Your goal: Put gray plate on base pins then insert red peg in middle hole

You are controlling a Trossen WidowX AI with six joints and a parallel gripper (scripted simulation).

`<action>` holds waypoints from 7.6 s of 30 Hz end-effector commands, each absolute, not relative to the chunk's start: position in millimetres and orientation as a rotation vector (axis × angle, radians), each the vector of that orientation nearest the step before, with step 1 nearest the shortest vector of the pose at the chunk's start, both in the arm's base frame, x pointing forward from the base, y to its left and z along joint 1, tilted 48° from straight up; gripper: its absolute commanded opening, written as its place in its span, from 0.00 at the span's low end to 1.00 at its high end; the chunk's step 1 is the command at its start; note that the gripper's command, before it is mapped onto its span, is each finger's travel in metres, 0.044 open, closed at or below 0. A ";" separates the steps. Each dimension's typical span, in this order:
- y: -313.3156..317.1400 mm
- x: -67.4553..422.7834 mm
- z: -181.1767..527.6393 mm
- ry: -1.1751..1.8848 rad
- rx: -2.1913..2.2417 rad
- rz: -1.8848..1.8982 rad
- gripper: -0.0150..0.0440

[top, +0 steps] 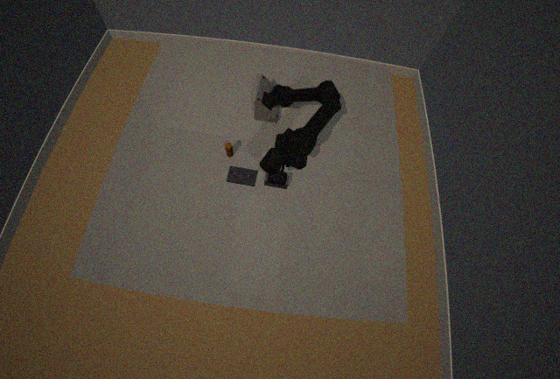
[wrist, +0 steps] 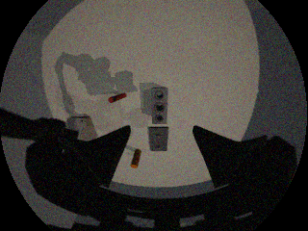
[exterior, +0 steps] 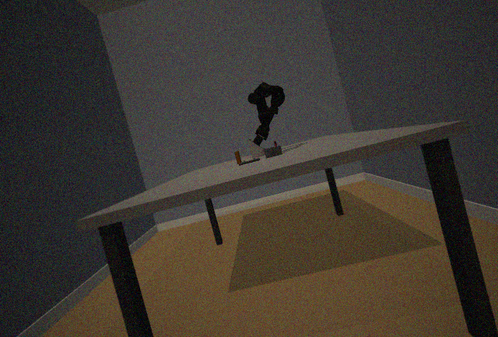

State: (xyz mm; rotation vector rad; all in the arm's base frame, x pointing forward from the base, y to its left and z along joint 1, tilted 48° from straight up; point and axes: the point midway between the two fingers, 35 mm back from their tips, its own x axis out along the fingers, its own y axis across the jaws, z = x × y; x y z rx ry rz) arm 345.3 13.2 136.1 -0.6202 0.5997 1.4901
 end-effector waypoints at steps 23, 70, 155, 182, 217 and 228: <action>75.9 343.8 77.7 0.569 -0.590 1.506 1.00; 115.4 342.4 43.6 0.567 -0.588 1.507 0.52; -11.7 349.1 34.2 0.579 -0.590 1.506 0.25; -24.6 345.4 -29.0 0.564 -0.605 1.509 0.25; -5.8 344.6 -47.9 0.564 -0.605 1.509 0.25; 1.4 346.2 -54.0 0.561 -0.615 1.511 0.25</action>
